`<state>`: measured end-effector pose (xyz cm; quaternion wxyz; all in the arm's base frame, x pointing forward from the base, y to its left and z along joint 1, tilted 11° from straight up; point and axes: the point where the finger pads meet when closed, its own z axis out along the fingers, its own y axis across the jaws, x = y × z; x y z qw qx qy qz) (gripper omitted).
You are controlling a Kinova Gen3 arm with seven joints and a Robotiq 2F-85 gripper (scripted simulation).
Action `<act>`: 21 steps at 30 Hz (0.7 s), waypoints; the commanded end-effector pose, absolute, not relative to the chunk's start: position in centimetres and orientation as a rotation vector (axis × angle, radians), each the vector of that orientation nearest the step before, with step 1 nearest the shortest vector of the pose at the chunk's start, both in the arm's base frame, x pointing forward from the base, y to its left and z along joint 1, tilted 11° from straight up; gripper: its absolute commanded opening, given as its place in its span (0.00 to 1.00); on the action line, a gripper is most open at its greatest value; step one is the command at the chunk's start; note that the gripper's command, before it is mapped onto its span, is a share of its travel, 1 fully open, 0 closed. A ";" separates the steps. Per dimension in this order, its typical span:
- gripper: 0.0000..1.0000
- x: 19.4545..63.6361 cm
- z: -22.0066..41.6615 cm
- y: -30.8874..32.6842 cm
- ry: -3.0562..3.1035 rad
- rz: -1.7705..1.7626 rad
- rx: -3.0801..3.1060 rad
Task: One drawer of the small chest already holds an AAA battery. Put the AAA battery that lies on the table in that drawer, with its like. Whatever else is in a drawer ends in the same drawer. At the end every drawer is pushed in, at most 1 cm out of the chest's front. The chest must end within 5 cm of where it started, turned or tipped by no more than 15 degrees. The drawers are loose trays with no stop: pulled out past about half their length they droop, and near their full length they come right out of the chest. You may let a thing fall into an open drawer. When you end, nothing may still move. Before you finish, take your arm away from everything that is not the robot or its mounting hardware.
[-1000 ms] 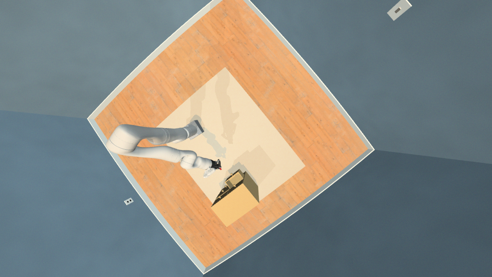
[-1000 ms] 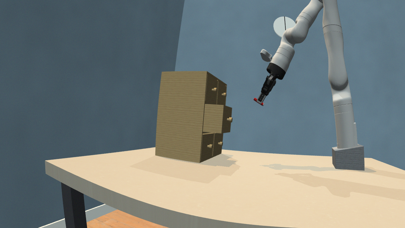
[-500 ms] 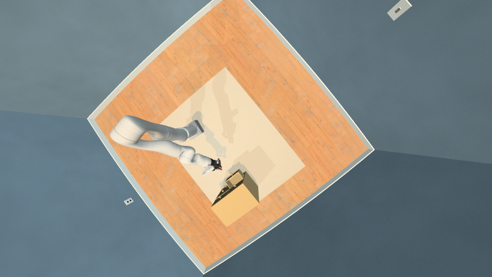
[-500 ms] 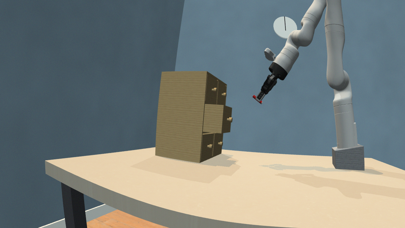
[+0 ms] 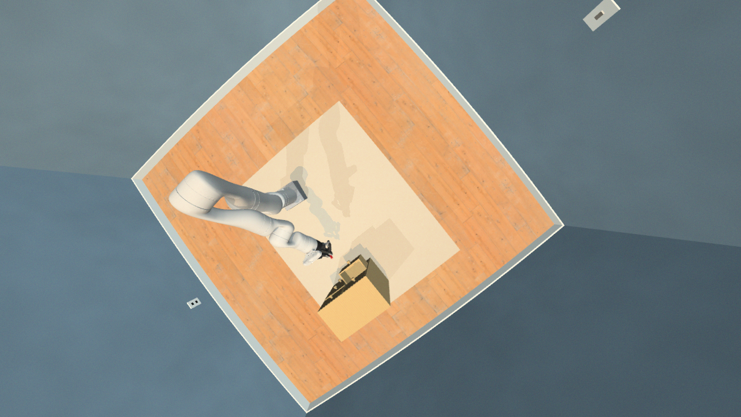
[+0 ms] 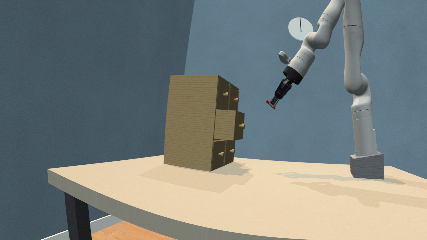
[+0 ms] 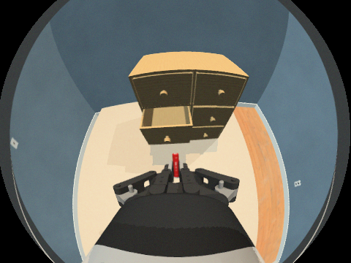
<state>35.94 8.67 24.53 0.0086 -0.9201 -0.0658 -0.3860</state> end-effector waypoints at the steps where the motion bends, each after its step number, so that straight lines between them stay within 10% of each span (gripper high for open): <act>1: 0.05 36.0 24.6 8.6 -0.189 -1.224 -2.865; 21: 0.05 37.2 24.8 8.7 -0.190 -1.236 -2.856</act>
